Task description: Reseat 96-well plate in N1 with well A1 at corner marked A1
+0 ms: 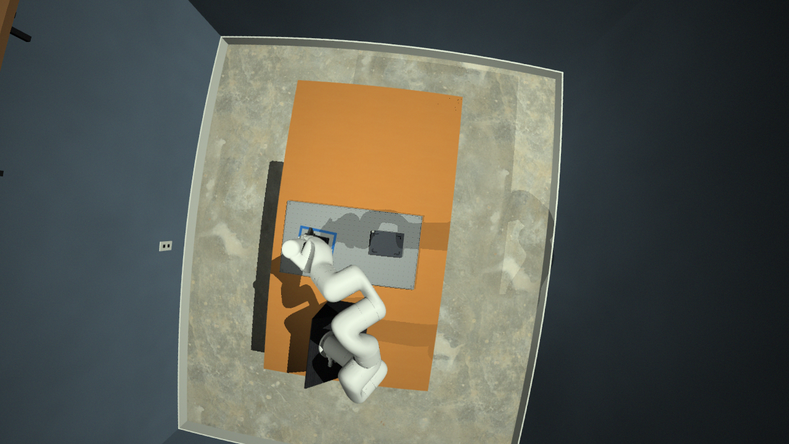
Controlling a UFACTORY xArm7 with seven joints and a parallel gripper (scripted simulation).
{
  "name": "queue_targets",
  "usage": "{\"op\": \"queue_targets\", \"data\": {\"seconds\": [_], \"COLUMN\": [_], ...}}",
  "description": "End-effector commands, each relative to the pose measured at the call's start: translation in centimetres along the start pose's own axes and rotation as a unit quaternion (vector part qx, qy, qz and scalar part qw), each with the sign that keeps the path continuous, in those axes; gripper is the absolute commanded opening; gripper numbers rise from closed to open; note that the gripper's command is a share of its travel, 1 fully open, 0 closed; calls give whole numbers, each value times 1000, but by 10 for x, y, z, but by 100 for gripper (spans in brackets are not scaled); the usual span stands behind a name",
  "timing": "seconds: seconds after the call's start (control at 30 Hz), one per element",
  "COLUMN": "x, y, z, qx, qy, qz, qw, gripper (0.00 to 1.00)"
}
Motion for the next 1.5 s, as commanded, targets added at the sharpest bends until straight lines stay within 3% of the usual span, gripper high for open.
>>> {"op": "queue_targets", "data": {"seconds": [0.0,0.47,1.23,1.47], "x": [-14,-45,-45,-45], "y": [-1,-1,-1,-1], "z": [-1,-1,-1,-1], "qx": [0,0,0,-116], "qy": [2,2,2,2], "qz": [-2,-2,-2,-1], "qw": [1000,1000,1000,993], "gripper": [100,100,100,100]}}
Point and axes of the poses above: the point where the finger pads meet when closed, its own x axis out along the fingers, its own z axis across the jaws, y = z × x, the point moved 5 cm from there along -x, back along the fingers, and after that the axes turned 9 degrees about -x, right-handed, at the moved point
